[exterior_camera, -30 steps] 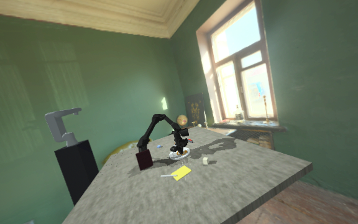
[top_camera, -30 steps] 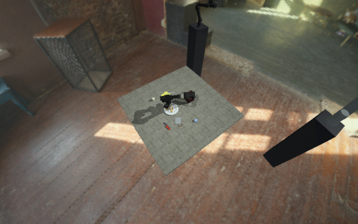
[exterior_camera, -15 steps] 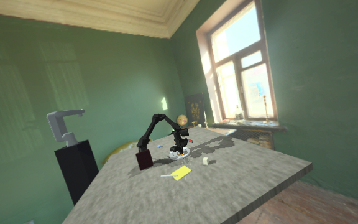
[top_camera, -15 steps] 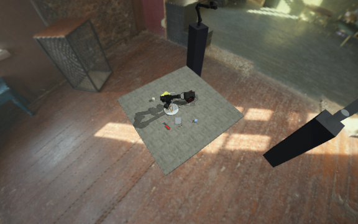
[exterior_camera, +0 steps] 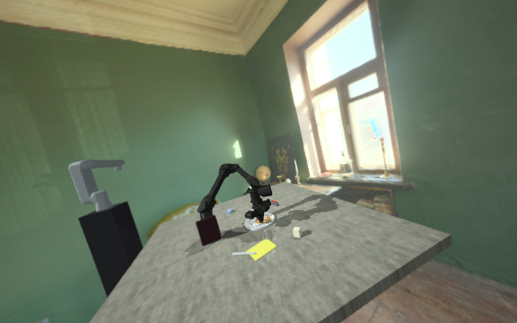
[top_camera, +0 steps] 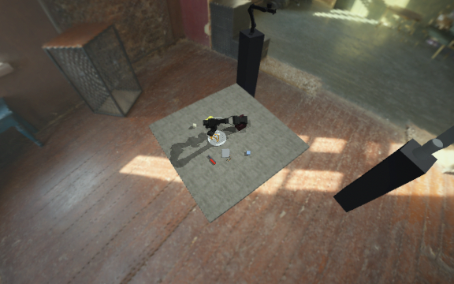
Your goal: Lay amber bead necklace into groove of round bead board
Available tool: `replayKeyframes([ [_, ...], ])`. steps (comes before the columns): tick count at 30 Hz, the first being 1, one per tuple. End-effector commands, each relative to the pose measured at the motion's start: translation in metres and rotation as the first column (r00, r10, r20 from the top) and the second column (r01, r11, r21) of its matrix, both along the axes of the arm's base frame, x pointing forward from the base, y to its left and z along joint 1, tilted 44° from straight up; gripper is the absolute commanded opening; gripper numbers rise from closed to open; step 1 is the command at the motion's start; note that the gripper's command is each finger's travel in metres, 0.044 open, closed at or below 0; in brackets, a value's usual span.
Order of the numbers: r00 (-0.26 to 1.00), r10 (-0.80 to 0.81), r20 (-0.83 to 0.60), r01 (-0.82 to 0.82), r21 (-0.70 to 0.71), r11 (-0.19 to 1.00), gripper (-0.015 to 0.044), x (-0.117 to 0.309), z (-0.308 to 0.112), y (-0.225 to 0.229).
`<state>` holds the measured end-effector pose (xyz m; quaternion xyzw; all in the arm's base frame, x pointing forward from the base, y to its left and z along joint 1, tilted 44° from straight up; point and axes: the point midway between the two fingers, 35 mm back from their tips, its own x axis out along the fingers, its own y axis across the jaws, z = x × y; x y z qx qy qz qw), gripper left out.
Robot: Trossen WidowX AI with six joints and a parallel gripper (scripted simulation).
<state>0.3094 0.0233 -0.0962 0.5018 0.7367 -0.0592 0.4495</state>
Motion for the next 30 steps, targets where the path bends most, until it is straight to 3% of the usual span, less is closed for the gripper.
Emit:
replayKeyframes([
  [1,1.0,0.006,-0.003,-0.006,-0.002,1.0,0.0,-0.0022,-0.0028,-0.0012],
  [11,1.0,0.006,-0.003,-0.006,-0.002,1.0,0.0,-0.0031,-0.0088,0.0046],
  [27,1.0,0.006,-0.002,-0.006,-0.002,1.0,0.042,-0.0022,-0.003,-0.0008],
  [30,1.0,0.019,0.01,-0.019,-0.011,1.0,0.044,-0.0016,-0.0064,0.0004],
])
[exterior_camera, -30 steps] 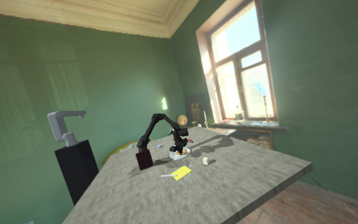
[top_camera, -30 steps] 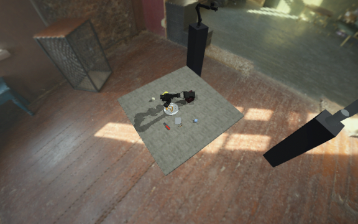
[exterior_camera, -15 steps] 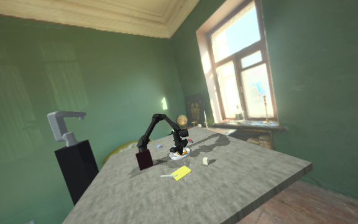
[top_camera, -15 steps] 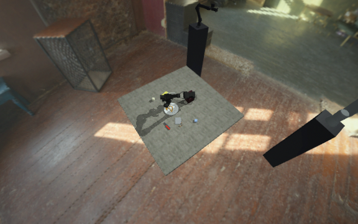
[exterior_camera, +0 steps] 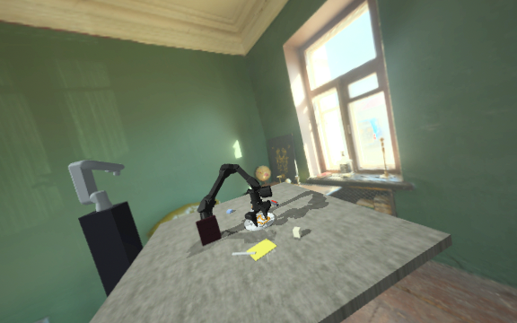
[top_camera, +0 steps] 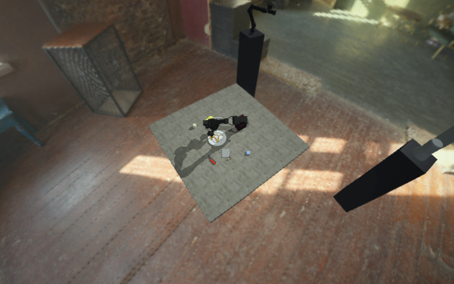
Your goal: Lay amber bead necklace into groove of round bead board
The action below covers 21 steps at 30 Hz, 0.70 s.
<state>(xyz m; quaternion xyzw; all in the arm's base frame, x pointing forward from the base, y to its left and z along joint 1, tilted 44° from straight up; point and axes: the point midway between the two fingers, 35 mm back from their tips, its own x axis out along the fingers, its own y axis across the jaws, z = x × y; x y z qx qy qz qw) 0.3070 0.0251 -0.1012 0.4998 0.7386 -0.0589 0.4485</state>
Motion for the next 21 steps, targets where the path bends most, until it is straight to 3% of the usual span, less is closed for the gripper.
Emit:
replayKeyframes([
  [1,0.999,0.024,0.021,-0.023,-0.019,1.0,0.044,0.0015,-0.0021,-0.003],
  [21,1.0,0.001,0.0,-0.001,-0.002,1.0,0.044,0.0004,0.0029,-0.0023],
])
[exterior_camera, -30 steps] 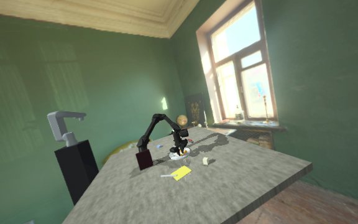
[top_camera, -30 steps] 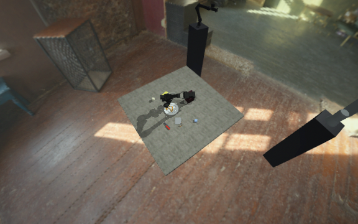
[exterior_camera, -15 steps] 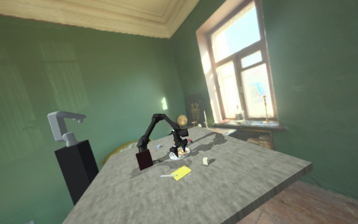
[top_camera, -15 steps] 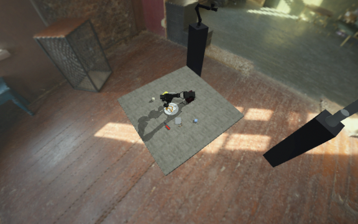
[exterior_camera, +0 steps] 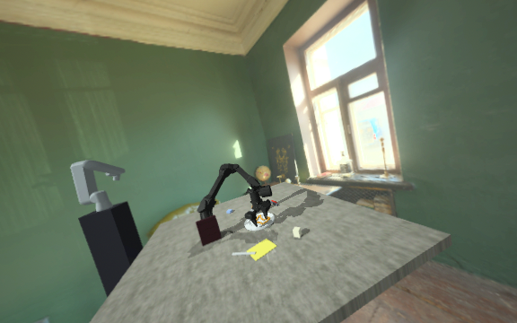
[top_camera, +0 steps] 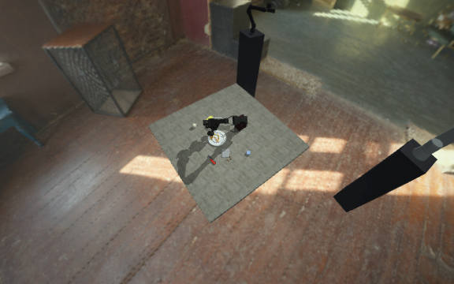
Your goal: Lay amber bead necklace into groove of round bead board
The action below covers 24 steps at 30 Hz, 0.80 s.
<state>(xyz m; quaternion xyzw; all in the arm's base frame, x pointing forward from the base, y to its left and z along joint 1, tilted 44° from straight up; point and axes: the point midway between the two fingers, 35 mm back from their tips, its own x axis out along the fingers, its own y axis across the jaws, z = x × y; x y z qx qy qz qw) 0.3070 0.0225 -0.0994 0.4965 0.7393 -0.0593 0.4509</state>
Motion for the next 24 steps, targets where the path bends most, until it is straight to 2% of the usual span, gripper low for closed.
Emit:
replayKeyframes([
  [1,1.0,-0.005,-0.002,0.005,0.004,1.0,0.044,0.0,0.001,0.0],
  [10,1.0,-0.005,-0.002,0.005,0.004,1.0,0.044,0.0,0.001,0.0],
  [17,0.998,-0.049,-0.044,0.049,-0.005,0.999,0.0256,-0.001,0.03,-0.015],
  [22,0.998,-0.051,-0.045,0.051,-0.005,0.999,0.0125,-0.002,0.028,-0.013],
  [24,0.998,-0.051,-0.045,0.051,-0.004,0.999,0.012,-0.002,0.023,-0.008],
])
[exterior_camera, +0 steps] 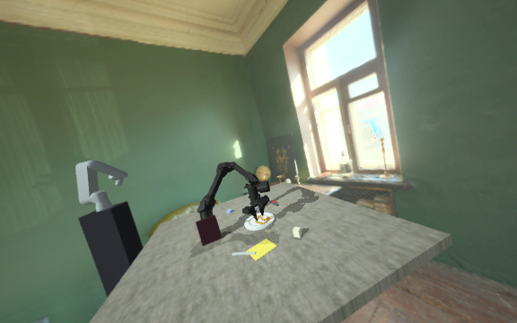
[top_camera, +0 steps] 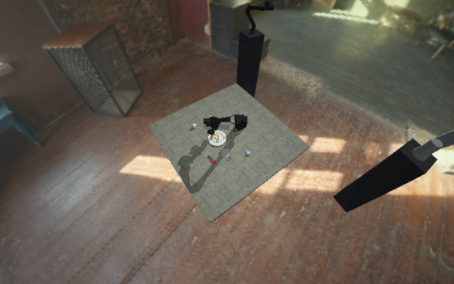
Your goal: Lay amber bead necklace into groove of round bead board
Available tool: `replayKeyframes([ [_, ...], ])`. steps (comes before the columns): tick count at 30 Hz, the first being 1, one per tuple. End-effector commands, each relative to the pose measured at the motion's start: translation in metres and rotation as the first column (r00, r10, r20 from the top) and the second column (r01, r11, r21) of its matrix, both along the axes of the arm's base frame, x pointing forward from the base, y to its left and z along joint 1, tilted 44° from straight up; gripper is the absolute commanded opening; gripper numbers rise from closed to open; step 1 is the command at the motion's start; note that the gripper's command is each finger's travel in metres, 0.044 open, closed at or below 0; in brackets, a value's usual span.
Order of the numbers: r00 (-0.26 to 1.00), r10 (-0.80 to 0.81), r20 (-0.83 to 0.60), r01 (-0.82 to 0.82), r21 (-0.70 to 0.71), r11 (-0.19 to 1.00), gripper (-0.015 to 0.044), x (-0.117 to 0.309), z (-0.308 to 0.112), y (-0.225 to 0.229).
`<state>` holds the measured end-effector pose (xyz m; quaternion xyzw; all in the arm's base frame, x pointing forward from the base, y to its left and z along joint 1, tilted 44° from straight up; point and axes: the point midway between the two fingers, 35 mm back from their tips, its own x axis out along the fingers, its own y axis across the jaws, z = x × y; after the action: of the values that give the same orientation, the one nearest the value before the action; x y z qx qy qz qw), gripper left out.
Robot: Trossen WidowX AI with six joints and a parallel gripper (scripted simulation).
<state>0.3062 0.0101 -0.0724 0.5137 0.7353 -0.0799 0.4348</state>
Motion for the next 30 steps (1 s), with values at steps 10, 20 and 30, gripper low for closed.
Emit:
replayKeyframes([
  [10,1.0,0.0,0.0,0.0,-0.004,1.0,0.012,-0.001,-0.008,0.007],
  [20,1.0,-0.001,-0.004,0.001,-0.003,1.0,0.012,-0.003,-0.019,0.019],
  [30,1.0,0.005,0.0,-0.005,-0.007,1.0,0.0094,-0.004,-0.023,0.023],
])
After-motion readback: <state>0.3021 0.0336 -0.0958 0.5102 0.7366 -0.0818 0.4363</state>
